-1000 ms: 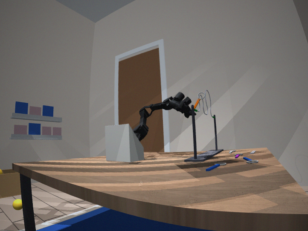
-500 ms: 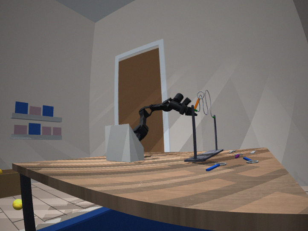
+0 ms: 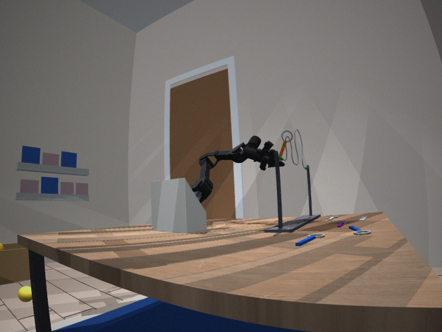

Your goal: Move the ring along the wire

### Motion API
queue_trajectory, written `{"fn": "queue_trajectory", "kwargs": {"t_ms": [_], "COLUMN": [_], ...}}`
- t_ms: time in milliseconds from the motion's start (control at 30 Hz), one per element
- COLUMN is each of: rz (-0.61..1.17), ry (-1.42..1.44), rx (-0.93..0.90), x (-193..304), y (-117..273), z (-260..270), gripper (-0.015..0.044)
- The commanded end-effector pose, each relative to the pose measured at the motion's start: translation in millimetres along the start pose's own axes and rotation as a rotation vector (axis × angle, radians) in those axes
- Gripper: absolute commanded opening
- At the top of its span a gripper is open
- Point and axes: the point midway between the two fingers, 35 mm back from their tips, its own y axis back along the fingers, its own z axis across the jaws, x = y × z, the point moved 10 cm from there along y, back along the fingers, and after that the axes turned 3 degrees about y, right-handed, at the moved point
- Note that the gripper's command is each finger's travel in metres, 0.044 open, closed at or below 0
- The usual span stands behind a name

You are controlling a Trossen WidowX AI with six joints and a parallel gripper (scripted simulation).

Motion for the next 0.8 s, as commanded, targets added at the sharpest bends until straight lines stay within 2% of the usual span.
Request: {"fn": "queue_trajectory", "kwargs": {"t_ms": [0, 767], "rz": [-0.007, -0.073], "ry": [-0.062, -0.474], "rx": [-0.033, -0.256], "x": [1.4, 3.9], "y": [0.2, -2.7], "z": [0.9, 12.3], "gripper": [-0.015, -0.015]}}
